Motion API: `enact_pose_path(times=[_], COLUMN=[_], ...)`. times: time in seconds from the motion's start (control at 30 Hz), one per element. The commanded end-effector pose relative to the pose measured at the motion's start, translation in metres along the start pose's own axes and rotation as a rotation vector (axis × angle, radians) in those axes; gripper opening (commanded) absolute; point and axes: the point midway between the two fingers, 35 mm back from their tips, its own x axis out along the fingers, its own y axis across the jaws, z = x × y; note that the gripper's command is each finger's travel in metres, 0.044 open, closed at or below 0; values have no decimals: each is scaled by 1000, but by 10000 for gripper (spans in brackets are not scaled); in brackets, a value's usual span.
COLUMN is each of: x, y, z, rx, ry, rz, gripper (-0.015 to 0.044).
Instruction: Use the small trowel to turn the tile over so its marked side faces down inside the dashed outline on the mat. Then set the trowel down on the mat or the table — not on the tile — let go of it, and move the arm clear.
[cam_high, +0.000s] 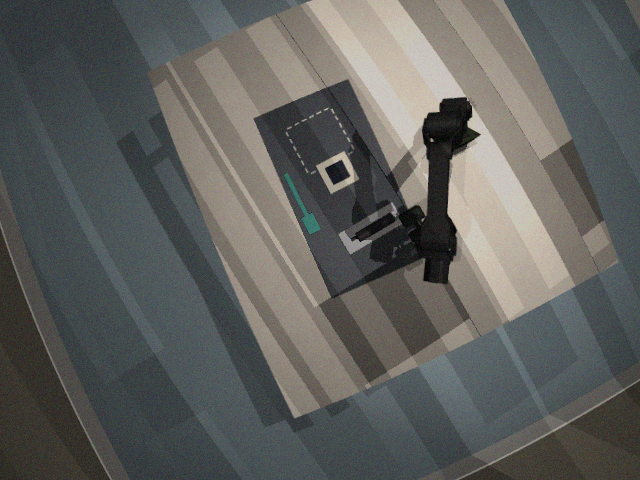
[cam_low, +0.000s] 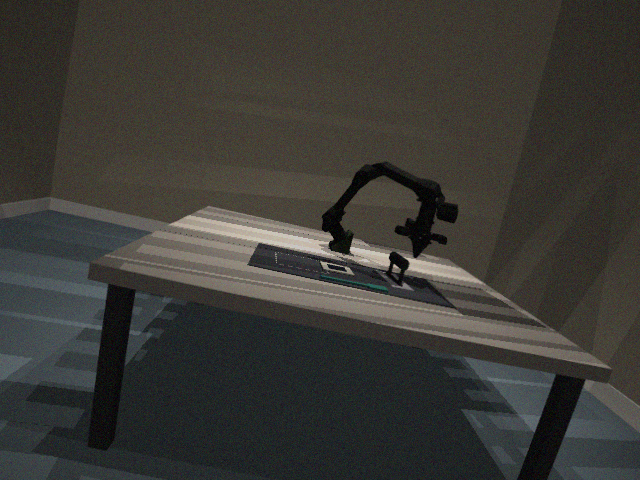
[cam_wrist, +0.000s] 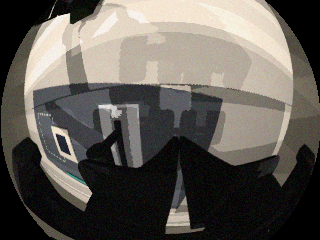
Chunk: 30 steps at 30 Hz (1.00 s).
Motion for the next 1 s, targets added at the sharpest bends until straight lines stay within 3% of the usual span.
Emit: enact_pose_path(times=[0.0,0.23,0.6,0.97], x=[0,0,-2,-6], y=[0,0,4,14], z=[0,0,-5,-17], rx=[0,0,157,540], ry=[0,0,-1,-3], rz=[0,0,-3,-6], gripper=[0,0,270,270])
